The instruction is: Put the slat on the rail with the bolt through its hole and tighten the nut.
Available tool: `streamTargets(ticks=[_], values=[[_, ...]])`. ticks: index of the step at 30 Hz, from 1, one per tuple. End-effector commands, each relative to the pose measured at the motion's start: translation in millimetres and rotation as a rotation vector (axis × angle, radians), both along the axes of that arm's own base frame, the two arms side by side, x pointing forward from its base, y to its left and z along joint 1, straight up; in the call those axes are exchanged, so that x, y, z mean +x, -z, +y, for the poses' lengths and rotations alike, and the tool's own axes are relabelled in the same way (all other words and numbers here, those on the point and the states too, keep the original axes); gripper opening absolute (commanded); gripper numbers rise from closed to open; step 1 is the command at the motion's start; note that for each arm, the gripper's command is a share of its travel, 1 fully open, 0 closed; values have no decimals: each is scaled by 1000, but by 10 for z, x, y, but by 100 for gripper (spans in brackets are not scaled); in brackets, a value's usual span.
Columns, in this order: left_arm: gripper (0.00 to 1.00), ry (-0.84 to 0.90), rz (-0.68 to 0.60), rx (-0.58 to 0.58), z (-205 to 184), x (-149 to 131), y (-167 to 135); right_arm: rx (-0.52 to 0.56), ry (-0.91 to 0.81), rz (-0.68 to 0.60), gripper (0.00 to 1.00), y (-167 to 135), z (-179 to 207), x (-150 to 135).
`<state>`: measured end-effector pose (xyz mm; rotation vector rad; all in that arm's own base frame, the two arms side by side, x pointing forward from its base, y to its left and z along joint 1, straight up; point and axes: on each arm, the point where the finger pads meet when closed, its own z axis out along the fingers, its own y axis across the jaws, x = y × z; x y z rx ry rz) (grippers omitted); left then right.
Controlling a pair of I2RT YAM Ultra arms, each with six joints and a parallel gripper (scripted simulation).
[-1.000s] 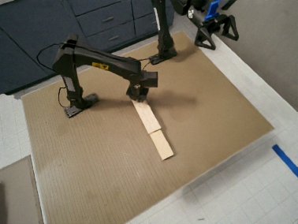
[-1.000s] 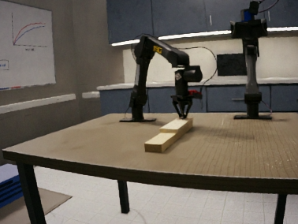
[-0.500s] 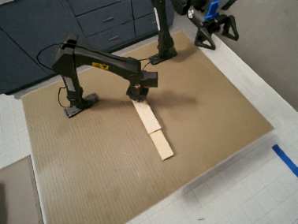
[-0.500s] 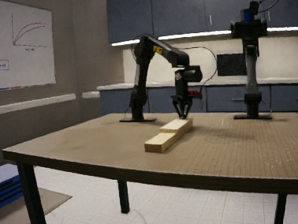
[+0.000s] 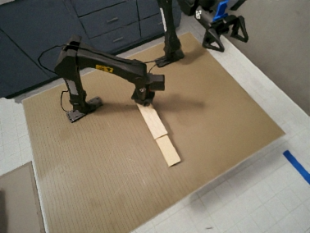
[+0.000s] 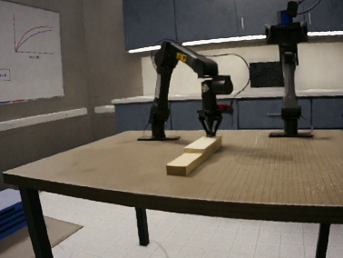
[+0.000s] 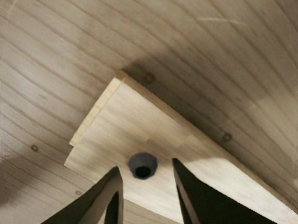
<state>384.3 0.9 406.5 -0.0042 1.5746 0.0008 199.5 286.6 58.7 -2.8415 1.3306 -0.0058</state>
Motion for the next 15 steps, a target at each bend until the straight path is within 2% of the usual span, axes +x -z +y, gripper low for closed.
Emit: streamTargets(ticks=[1, 15], values=[[100, 0, -12, 0, 0, -10, -46, 12, -10, 5, 34, 17, 21, -25], [100, 0, -12, 0, 0, -10, -46, 12, -10, 5, 34, 52, 21, -24]])
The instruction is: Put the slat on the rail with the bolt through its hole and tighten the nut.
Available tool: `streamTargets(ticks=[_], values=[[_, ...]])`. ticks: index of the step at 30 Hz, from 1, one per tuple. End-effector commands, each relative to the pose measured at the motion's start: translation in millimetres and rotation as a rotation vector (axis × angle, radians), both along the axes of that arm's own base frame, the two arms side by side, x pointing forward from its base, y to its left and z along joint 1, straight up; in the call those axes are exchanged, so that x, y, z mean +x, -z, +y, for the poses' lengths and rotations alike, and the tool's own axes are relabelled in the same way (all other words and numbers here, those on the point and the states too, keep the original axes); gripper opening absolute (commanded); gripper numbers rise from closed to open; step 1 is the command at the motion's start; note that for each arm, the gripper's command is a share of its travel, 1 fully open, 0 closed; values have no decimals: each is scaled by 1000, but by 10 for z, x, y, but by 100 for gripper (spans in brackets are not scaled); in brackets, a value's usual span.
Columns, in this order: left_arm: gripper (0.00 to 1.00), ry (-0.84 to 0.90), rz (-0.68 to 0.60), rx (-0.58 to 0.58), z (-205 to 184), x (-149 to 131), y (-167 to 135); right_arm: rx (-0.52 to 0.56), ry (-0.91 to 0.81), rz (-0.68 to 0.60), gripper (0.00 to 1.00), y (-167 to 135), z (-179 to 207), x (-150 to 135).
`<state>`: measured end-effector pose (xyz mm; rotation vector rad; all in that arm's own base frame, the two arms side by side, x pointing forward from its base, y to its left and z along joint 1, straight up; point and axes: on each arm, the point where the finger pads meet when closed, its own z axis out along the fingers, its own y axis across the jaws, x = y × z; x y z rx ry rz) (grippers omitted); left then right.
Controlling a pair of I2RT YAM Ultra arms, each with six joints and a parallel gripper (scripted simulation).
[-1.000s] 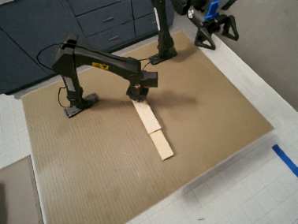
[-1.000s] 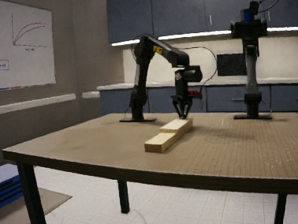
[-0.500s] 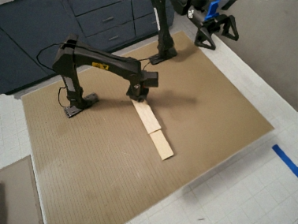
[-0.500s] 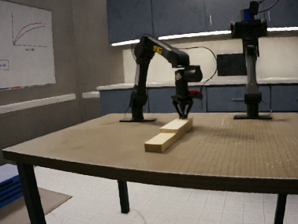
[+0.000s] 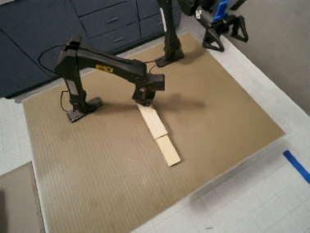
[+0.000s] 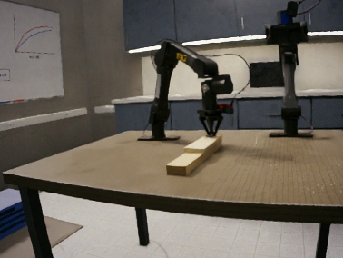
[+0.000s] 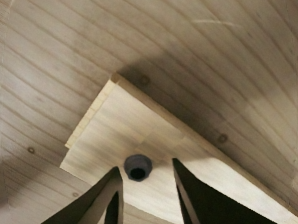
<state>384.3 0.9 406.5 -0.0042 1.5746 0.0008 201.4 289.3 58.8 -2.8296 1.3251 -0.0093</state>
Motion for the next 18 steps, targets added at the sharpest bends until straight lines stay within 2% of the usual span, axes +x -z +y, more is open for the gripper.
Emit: streamTargets(ticks=[1, 9, 16, 18], values=[[100, 0, -12, 0, 0, -10, -46, 1, -10, 13, 34, 52, -6, -43], [100, 0, -12, 0, 0, -10, -46, 1, -10, 13, 34, 74, -5, -43], [100, 0, -12, 0, 0, -10, -46, 7, 0, -4, 24, -4, 2, 1], [100, 0, -12, 0, 0, -10, -46, 7, 0, -4, 24, -4, 2, 1]])
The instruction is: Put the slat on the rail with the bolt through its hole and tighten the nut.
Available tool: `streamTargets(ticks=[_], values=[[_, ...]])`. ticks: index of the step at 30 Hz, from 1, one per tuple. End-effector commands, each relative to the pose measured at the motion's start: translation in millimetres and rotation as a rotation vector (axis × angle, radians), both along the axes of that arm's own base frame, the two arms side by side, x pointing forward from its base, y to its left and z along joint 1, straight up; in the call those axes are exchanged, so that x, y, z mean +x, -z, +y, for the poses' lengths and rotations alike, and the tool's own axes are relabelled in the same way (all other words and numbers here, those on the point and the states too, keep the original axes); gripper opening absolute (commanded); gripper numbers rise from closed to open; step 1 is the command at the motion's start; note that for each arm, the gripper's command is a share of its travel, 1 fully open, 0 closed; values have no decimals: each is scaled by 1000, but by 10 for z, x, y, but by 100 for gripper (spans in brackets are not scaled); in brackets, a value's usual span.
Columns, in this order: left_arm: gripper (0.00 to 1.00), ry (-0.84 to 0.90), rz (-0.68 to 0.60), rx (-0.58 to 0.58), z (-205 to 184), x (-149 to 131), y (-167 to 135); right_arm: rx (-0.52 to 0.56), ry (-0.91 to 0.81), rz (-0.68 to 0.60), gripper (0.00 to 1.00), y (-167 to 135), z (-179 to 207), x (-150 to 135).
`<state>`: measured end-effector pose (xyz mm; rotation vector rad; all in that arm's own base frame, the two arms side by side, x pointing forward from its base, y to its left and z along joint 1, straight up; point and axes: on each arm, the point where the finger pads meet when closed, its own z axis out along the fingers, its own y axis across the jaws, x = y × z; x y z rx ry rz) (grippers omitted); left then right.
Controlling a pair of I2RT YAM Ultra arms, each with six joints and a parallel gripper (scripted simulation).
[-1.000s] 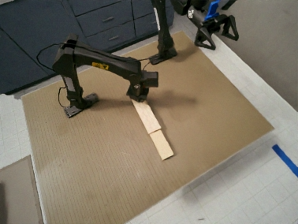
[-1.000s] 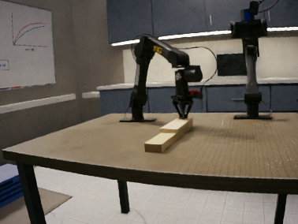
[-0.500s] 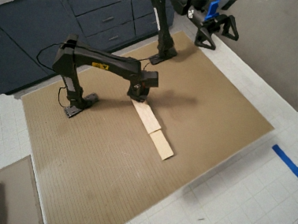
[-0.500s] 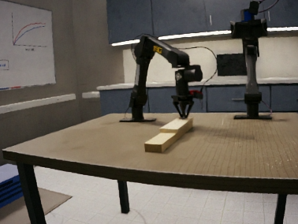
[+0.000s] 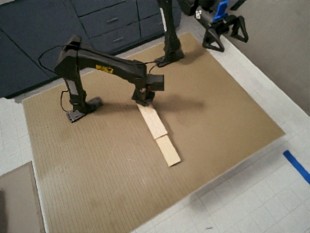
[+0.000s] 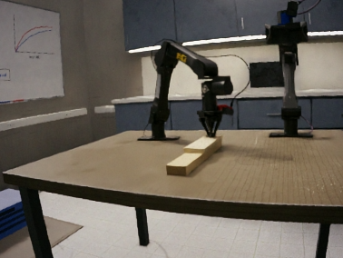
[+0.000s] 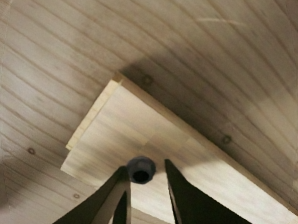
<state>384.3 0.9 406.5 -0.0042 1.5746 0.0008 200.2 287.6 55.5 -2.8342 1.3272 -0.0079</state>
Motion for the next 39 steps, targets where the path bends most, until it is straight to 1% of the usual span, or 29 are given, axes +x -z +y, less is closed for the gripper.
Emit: streamTargets(ticks=[1, 10, 35, 37, 39], values=[[100, 0, -12, 0, 0, -10, -46, 11, 0, -7, 23, -36, 19, 13], [100, 0, -12, 0, 0, -10, -46, 11, 0, -7, 11, -36, 19, 13], [100, 0, -12, 0, 0, -10, -46, 11, 0, -8, 11, -36, 20, 14], [100, 0, -12, 0, 0, -10, -46, 16, 30, -10, 11, -36, 31, 21], [100, 0, -12, 0, 0, -10, -46, 21, 106, -11, 11, -34, 42, 29]])
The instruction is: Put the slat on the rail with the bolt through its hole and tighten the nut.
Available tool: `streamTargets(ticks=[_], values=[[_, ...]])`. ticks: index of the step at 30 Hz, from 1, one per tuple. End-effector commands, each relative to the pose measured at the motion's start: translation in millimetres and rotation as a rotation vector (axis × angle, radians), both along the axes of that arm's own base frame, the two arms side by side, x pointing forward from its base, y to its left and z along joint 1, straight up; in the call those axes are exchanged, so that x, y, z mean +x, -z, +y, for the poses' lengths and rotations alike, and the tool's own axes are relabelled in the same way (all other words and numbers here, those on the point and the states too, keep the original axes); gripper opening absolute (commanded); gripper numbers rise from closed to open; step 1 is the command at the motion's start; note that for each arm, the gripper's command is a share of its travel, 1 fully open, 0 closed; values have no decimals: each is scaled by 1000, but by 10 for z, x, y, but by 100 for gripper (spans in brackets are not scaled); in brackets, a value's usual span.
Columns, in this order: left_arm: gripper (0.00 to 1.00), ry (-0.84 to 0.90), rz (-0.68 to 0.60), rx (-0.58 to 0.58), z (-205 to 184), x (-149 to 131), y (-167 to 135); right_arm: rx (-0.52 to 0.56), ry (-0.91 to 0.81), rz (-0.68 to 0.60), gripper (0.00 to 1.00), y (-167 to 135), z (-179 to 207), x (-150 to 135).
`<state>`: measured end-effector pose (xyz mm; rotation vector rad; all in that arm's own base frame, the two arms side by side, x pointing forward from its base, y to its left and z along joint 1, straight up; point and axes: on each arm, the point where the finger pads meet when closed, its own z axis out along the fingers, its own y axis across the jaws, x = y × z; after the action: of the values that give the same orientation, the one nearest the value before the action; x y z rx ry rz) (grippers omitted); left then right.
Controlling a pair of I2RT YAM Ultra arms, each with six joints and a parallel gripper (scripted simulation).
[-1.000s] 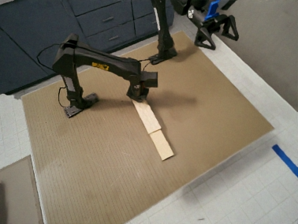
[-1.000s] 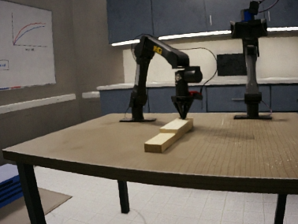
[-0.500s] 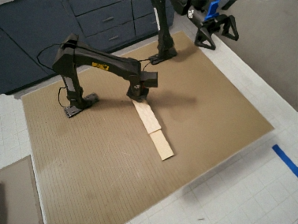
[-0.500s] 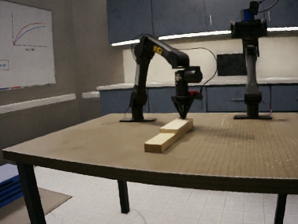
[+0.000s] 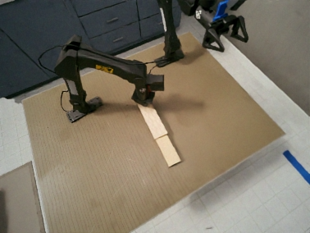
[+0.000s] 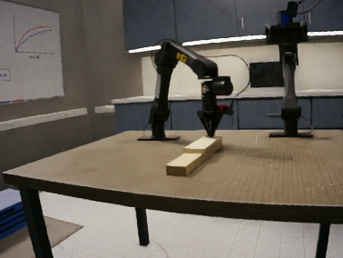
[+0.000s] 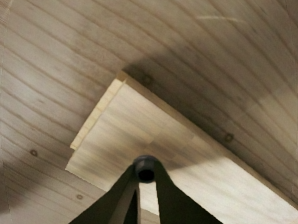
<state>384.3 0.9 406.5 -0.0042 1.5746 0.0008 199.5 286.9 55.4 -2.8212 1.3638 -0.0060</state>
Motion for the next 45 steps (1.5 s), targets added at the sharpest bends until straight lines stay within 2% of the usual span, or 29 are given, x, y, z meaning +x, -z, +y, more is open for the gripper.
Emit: streamTargets(ticks=[1, 10, 12, 27, 29, 44, 45], values=[[100, 0, -12, 0, 0, -10, -46, 24, 122, -14, 11, -32, 52, 37], [100, 0, -12, 0, 0, -10, -46, 22, 480, -4, 11, -43, 52, 37], [100, 0, -12, 0, 0, -10, -46, 22, 480, -4, 11, -43, 52, 37], [100, 0, -12, 0, 0, -10, -46, 15, 1077, 8, 11, -31, 37, 23], [100, 0, -12, 0, 0, -10, -46, 15, 1077, 8, 11, -31, 37, 23], [100, 0, -12, 0, 0, -10, -46, 10, 1674, 11, 11, -30, 24, 17], [100, 0, -12, 0, 0, -10, -46, 10, 1674, 11, 11, -30, 24, 17]])
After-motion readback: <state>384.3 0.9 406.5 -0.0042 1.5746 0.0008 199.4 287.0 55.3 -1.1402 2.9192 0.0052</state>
